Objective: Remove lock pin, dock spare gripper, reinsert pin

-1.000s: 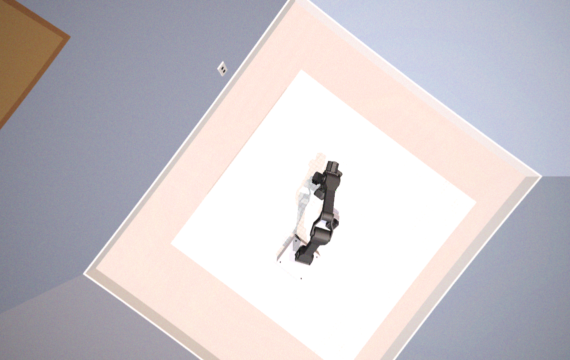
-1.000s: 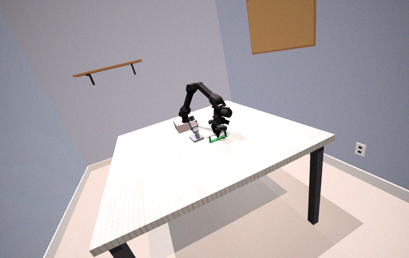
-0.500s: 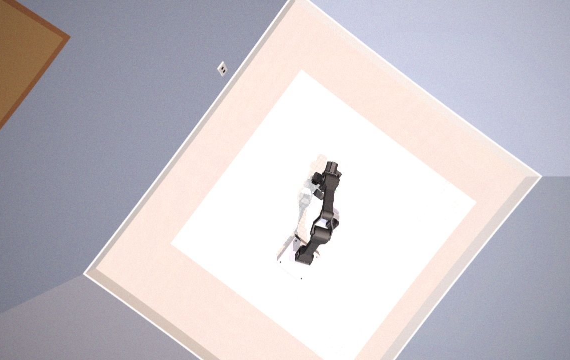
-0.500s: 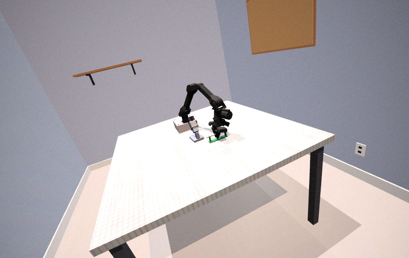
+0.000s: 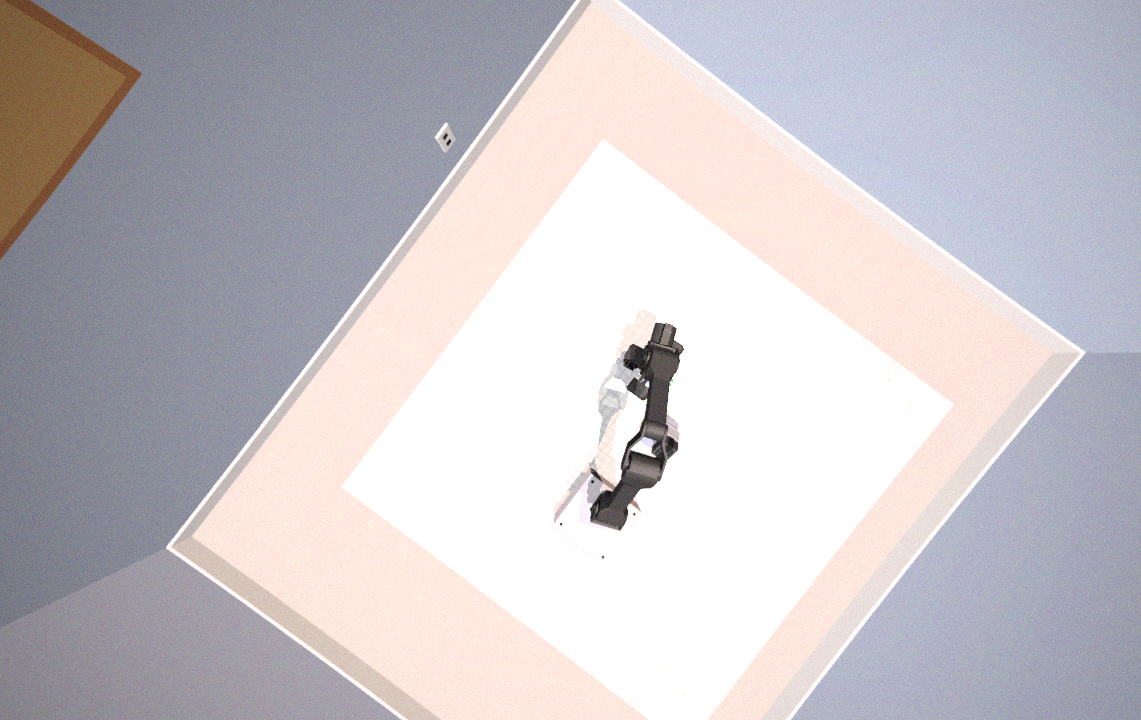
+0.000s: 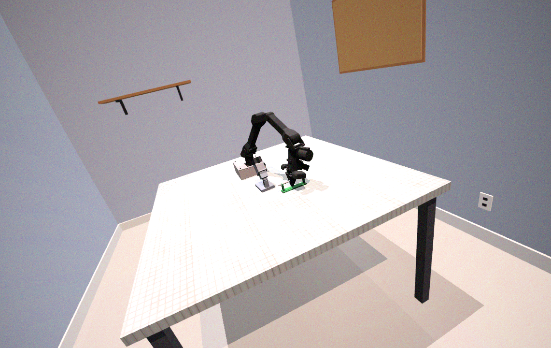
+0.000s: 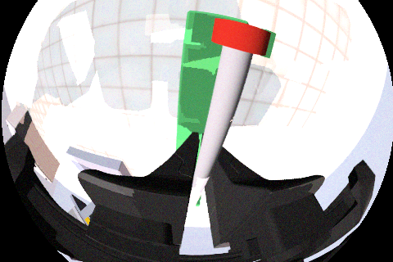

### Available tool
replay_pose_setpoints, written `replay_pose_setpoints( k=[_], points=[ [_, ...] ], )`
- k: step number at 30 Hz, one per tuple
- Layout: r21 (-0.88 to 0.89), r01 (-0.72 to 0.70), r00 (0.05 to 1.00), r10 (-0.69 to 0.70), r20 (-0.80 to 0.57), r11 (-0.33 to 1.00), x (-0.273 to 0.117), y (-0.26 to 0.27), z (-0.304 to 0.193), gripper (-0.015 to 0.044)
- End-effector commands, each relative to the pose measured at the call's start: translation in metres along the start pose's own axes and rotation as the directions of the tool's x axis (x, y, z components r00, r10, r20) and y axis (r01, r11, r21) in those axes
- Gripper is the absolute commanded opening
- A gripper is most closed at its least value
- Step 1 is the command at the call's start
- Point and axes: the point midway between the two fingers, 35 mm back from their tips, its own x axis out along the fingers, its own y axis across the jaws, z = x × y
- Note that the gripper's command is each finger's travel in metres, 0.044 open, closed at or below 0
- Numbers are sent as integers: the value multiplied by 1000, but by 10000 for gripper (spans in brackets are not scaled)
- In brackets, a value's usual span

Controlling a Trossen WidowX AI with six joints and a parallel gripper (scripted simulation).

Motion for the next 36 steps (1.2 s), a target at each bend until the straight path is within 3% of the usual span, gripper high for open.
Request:
replay_pose_setpoints(
  k=[1,19,36],
  points=[
    [2,2,1000,-2,-2,1000,-5,-1,-1,0],
    [2,2,1000,-2,-2,1000,-67,0,-18,0],
    [-16,-1,1000,1,-1,1000,-61,4,-15,0]
  ],
)
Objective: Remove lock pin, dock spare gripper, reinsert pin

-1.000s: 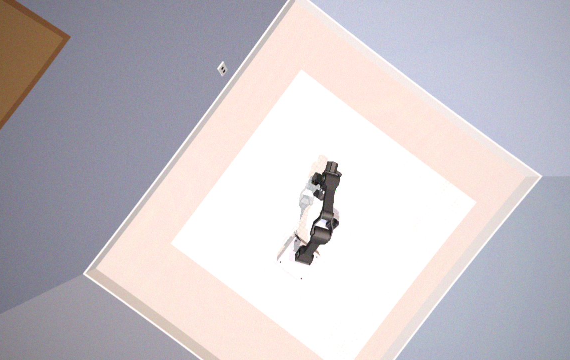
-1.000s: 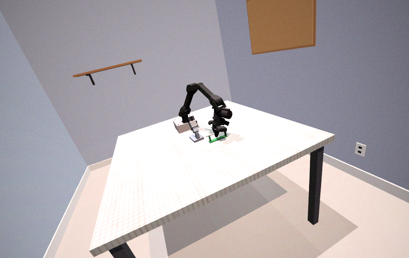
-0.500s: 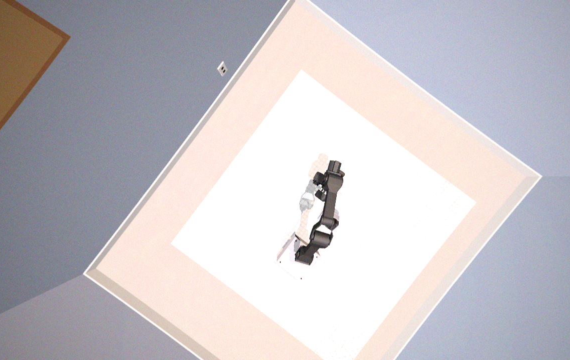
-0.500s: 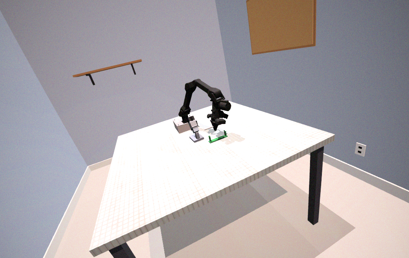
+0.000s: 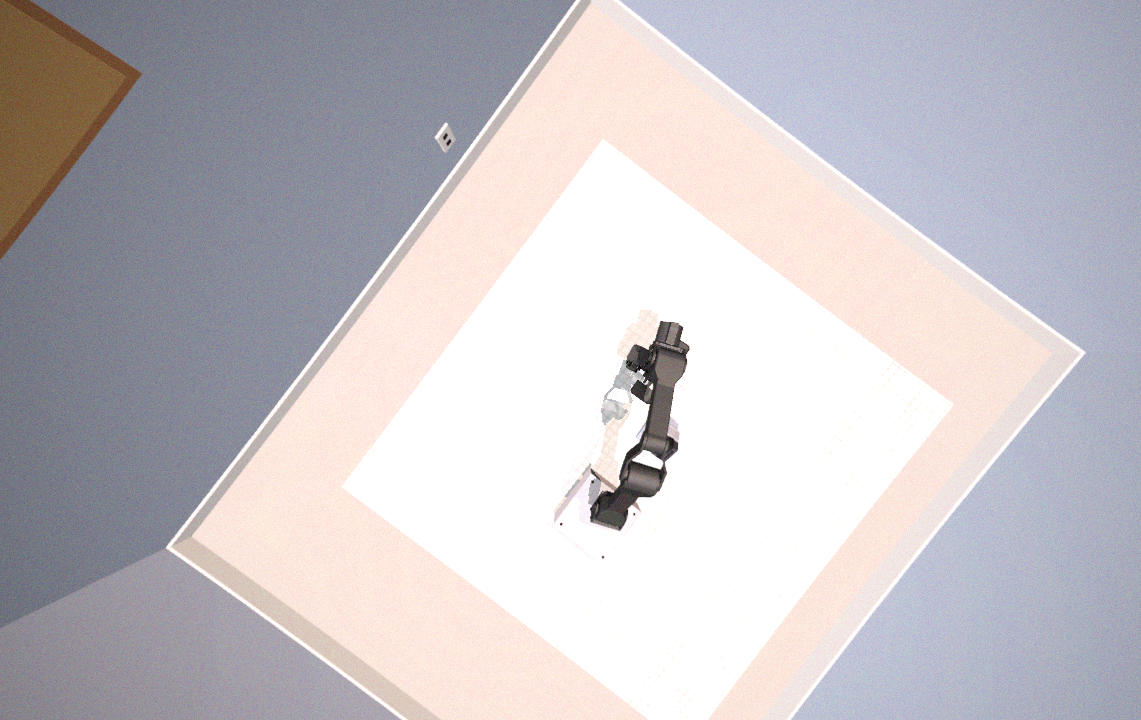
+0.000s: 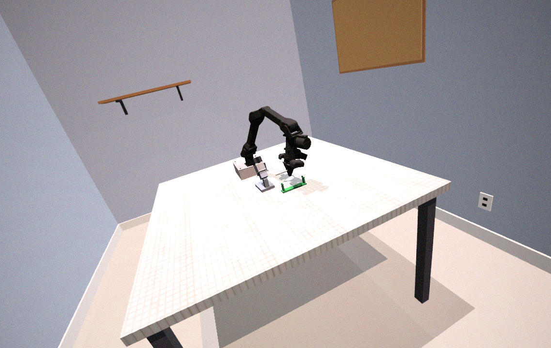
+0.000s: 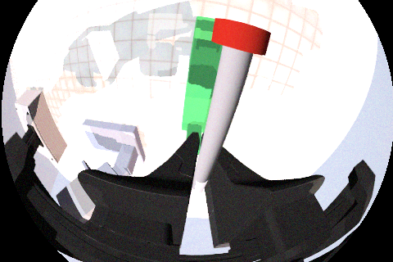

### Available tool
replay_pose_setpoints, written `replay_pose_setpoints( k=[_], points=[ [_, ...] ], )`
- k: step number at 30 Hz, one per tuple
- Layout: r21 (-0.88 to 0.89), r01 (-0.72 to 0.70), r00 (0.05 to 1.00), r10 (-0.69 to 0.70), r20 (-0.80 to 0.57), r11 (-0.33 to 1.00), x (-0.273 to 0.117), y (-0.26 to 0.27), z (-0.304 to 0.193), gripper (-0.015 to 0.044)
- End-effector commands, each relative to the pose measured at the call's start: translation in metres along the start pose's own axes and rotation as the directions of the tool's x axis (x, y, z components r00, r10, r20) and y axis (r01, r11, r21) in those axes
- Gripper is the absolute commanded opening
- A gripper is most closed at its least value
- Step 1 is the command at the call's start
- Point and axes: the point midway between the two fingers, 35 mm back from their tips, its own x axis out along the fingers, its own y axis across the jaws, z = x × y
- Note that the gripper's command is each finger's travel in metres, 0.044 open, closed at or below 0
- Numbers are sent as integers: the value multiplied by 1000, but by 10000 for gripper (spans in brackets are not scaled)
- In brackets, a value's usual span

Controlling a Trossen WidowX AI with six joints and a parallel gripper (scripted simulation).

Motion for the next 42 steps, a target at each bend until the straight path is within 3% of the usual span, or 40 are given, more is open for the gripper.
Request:
replay_pose_setpoints(
  k=[1,42],
  points=[
    [3,1,1000,-1,1,1000,-3,6,0,0],
    [-36,2,1000,-2,4,999,-23,117,-5,0]
  ],
)
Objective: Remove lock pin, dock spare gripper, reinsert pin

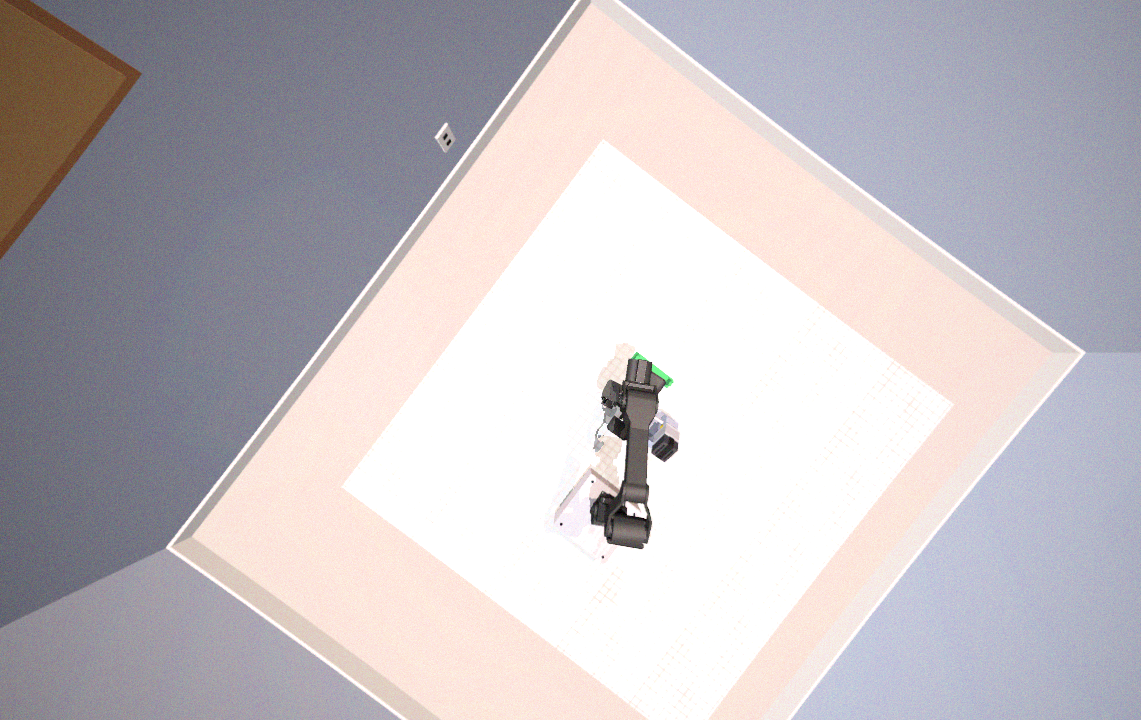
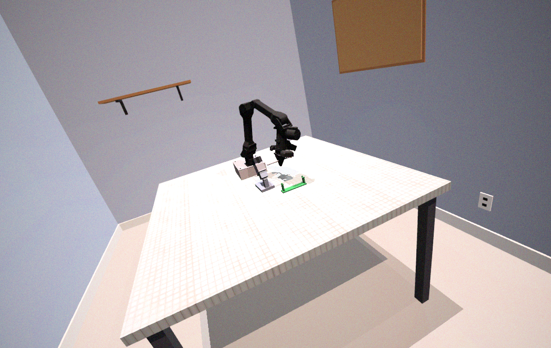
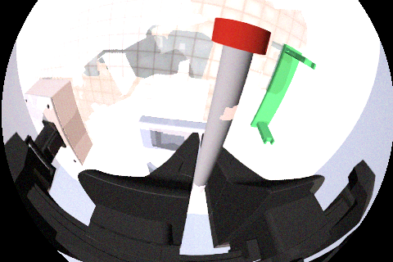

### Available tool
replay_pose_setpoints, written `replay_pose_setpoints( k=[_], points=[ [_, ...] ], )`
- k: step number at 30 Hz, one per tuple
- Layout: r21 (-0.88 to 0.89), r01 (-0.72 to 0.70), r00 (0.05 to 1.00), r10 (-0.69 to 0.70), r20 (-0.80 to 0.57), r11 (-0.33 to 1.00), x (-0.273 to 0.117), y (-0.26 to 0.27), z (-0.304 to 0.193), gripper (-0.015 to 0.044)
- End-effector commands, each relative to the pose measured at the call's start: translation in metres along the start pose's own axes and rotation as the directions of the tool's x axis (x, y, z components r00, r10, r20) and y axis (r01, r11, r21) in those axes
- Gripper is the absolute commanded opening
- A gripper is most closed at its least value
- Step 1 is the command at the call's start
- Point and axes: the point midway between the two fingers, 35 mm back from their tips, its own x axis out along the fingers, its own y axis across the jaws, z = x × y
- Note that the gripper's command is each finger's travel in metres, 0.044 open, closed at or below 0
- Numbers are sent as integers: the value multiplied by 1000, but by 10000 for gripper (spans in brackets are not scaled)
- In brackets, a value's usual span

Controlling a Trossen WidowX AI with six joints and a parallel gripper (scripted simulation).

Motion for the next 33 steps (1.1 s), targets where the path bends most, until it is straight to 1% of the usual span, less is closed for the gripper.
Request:
replay_pose_setpoints(
  k=[1,5,12,33],
  points=[
    [2,7,1000,-7,6,1000,-1,6,0,0],
    [0,6,1000,-6,7,1000,11,5,4,0],
    [-5,1,1000,-1,10,1000,46,5,13,0],
    [-4,-2,1000,2,10,1000,50,4,3,0]
  ],
)
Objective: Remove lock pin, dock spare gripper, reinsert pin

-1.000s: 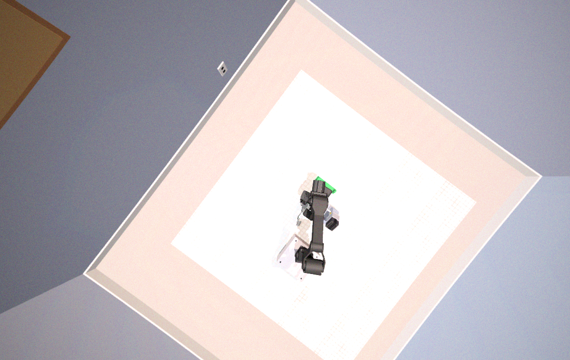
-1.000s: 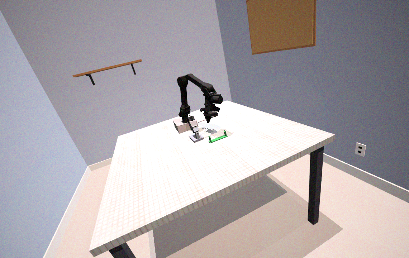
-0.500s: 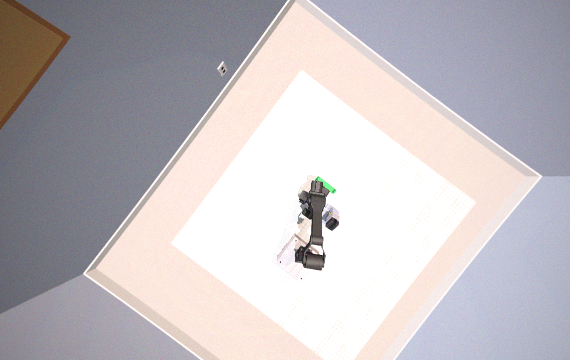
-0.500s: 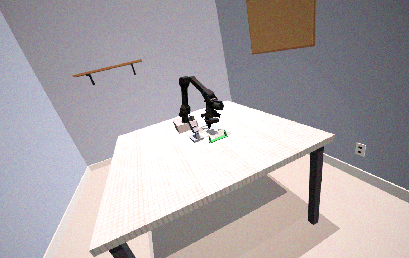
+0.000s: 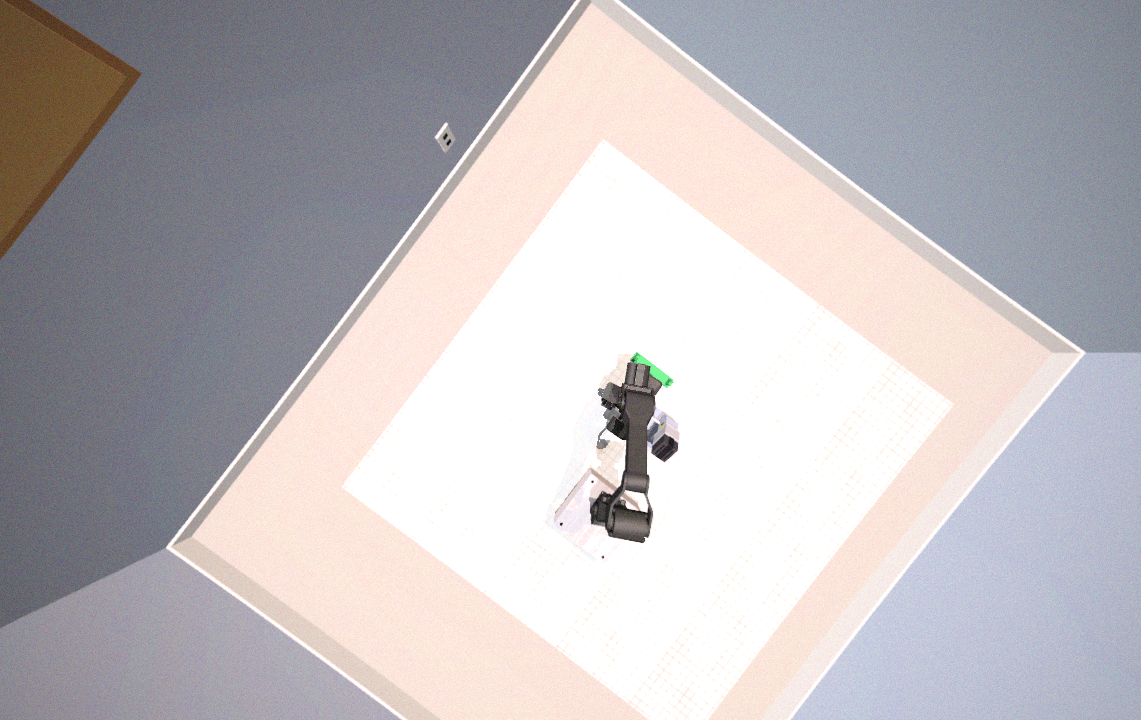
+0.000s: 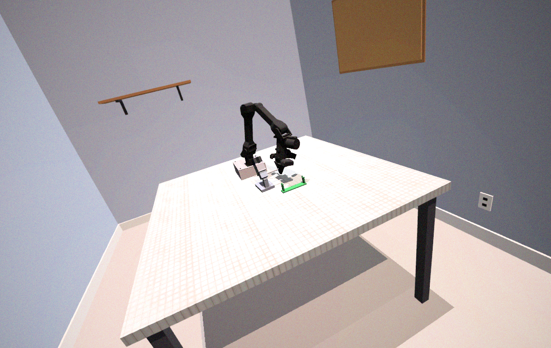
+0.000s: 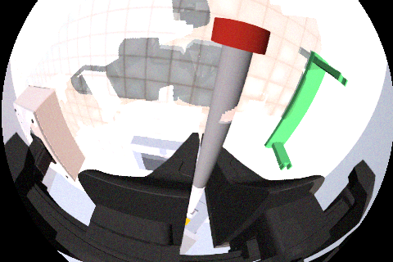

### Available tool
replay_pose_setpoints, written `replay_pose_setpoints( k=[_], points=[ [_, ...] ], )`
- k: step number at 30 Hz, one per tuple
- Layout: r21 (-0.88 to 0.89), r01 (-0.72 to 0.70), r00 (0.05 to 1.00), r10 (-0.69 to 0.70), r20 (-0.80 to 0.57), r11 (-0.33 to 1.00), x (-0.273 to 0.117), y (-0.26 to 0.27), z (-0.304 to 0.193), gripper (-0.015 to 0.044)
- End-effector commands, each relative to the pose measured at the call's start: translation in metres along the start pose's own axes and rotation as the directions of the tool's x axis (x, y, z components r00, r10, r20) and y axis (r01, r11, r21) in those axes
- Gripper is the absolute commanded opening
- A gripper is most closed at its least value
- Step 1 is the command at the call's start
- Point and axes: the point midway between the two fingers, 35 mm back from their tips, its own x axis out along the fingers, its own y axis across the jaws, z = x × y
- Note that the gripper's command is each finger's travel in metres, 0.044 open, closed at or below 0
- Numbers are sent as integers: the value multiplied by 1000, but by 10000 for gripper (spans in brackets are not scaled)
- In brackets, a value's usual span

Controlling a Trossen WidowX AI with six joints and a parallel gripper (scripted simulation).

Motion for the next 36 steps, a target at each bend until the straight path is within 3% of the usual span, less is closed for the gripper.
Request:
replay_pose_setpoints(
  k=[1,36],
  points=[
    [0,0,1000,0,3,1000,1,-2,-3,0],
    [-2,-7,1000,7,4,1000,6,-2,-24,0]
  ],
)
